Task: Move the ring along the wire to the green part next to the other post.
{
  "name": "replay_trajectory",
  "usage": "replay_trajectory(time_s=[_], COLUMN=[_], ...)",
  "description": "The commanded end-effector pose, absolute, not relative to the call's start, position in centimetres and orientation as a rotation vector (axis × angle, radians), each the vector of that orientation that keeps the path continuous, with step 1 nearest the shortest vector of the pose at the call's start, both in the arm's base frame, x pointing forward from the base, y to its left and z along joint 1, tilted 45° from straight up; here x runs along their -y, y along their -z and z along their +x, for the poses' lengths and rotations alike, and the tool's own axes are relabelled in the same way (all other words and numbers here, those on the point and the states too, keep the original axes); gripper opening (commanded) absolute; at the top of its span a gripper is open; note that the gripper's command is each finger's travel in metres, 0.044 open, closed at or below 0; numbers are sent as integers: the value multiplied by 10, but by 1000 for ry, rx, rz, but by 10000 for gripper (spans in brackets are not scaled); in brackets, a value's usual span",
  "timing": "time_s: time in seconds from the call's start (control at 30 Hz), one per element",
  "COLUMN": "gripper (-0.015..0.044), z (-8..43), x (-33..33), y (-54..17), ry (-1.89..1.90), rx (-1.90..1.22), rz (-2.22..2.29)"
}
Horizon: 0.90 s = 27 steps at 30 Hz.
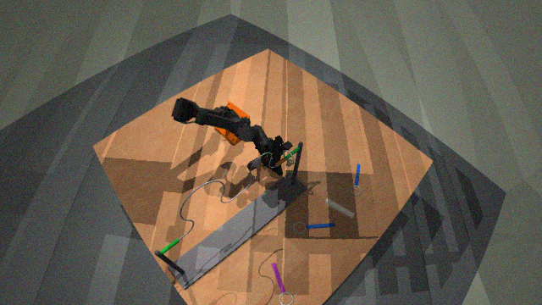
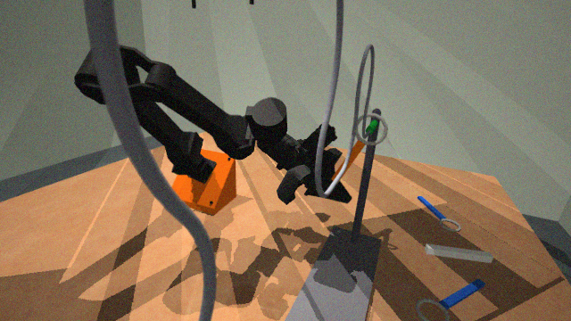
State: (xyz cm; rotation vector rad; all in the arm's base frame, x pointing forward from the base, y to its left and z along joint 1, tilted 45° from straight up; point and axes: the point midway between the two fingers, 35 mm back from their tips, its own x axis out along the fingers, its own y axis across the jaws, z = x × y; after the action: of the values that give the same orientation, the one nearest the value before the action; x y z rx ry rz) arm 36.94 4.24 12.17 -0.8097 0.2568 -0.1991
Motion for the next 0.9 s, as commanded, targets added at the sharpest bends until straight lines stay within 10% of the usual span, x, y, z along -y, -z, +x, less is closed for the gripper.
replay_trajectory(time_s=[0.0, 0.87], gripper=[-150, -150], z=[369, 371], x=[-45, -35], y=[-119, -108], ry=[203, 203], rx=[-256, -256], rz=[-804, -804])
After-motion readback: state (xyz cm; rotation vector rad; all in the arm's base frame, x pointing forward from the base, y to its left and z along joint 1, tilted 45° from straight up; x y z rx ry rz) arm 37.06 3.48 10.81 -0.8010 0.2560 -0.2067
